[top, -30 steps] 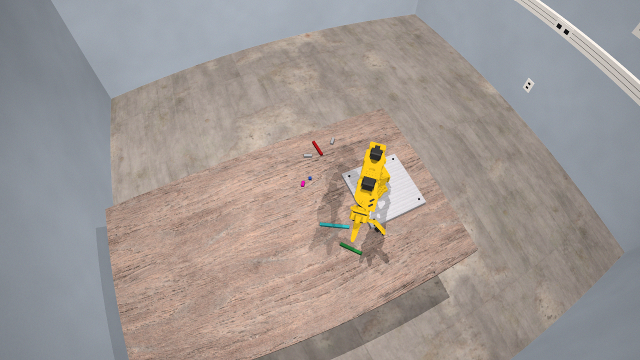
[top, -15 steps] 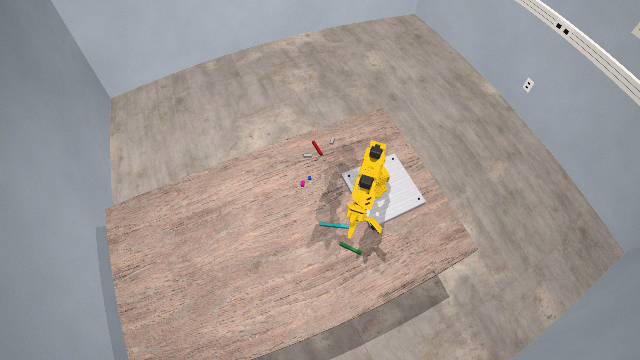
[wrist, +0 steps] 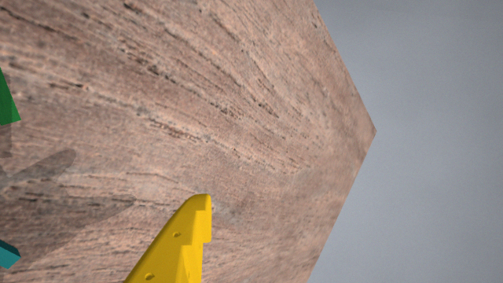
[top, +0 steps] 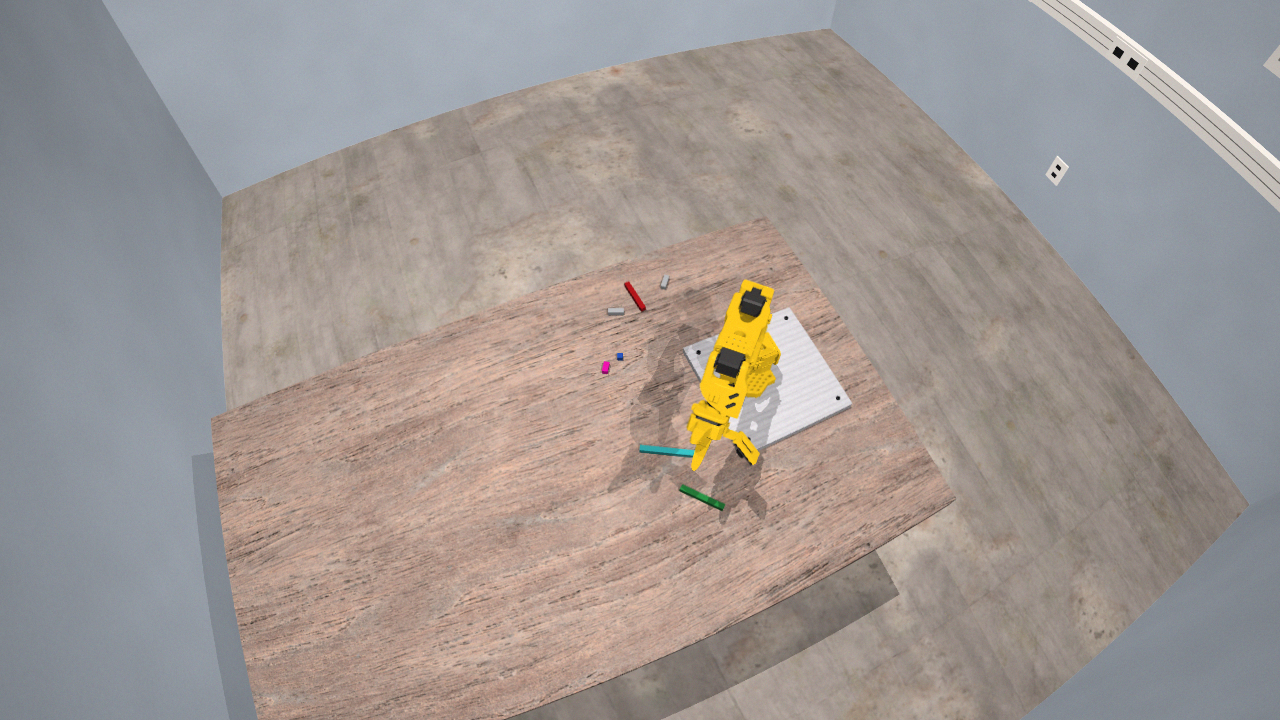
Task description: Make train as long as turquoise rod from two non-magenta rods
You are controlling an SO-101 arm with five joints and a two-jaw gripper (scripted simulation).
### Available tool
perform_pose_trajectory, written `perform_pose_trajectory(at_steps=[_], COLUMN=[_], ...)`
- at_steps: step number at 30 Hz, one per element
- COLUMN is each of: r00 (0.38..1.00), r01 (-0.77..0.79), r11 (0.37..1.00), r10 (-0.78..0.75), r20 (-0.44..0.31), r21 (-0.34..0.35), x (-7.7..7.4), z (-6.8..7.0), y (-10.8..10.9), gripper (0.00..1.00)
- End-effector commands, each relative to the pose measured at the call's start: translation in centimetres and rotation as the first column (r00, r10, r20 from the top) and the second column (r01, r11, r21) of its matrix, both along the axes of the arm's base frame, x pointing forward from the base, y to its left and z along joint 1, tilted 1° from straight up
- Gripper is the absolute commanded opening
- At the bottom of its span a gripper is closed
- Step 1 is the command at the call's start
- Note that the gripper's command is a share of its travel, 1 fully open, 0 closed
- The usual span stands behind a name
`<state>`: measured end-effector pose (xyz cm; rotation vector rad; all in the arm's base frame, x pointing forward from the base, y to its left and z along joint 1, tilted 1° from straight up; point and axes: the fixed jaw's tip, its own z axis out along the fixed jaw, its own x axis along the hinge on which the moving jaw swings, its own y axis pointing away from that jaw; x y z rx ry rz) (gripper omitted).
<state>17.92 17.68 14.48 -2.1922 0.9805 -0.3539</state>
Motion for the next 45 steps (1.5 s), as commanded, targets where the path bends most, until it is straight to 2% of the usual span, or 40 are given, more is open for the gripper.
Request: perform_pose_trajectory(at_steps=[1, 11, 14, 28, 31, 45], r00=[1.0, 0.998, 0.999, 0.992, 0.994, 0.989], r01=[0.009, 0.029, 0.029, 0.079, 0.068, 0.082], r11=[1.0, 0.998, 0.998, 0.993, 0.995, 0.989], r10=[-0.009, -0.032, -0.031, -0.087, -0.074, -0.097], r20=[-0.014, -0.046, -0.039, -0.095, -0.081, -0.115], r21=[-0.018, -0.062, -0.048, -0.085, -0.077, -0.126], x=[-0.1, -0.3, -0.2, -0.6, -0.5, -0.9], z=[-0.4, -1.2, -1.0, -2.0, -1.7, -2.7], y=[-0.6, -1.8, -1.5, -3.1, -2.7, -4.1], gripper=[1.0, 1.0, 1.0, 1.0, 1.0, 1.0])
